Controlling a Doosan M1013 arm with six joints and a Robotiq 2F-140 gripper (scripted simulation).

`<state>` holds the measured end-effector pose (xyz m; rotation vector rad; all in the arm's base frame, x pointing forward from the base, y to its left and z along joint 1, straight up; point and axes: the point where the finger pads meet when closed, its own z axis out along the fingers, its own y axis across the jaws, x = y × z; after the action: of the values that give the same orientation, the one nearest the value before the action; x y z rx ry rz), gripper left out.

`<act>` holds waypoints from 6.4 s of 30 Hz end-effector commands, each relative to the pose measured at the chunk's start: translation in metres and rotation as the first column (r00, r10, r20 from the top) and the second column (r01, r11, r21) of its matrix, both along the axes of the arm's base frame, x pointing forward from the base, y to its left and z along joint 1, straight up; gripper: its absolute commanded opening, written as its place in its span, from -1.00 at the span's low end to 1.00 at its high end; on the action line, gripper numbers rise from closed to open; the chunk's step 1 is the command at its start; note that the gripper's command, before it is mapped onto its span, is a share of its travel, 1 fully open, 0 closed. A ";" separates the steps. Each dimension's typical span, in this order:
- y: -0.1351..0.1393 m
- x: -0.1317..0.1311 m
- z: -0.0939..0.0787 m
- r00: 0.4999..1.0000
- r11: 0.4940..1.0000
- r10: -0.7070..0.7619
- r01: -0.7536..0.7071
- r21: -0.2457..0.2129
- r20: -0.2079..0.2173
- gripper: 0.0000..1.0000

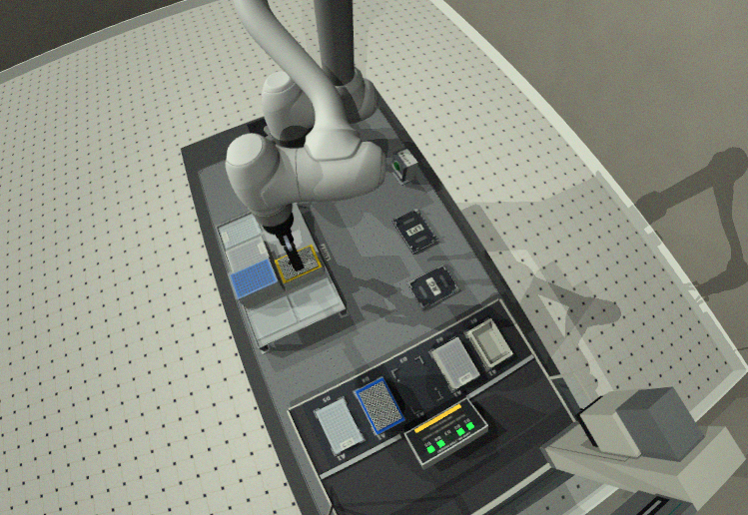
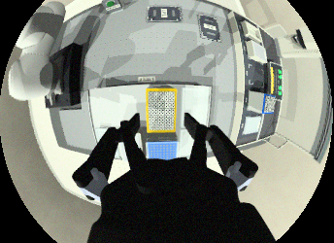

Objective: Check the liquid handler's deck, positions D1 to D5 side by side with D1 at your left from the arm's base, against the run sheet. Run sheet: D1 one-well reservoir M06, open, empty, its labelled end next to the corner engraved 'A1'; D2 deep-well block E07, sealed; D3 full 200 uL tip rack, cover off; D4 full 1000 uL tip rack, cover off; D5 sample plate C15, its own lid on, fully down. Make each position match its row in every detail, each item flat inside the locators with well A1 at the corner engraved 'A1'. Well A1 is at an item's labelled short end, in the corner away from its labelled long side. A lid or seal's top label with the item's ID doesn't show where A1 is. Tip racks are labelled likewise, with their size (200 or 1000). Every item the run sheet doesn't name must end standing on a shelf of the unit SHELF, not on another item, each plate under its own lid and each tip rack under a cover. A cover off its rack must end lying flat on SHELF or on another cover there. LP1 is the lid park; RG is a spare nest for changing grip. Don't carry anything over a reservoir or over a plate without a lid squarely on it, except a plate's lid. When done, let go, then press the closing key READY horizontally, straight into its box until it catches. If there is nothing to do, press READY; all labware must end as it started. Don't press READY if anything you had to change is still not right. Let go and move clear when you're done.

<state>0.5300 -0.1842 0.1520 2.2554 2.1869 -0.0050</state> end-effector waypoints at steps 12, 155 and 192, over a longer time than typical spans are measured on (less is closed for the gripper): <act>0.000 0.000 -0.018 1.000 1.000 0.000 0.000 0.000 0.001 0.32; 0.000 0.000 -0.082 1.000 1.000 0.000 0.000 0.000 0.001 -0.80; 0.000 0.000 -0.027 1.000 1.000 0.000 0.000 0.000 0.001 -0.80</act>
<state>0.5299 -0.1842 0.1226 2.2554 2.1868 -0.0049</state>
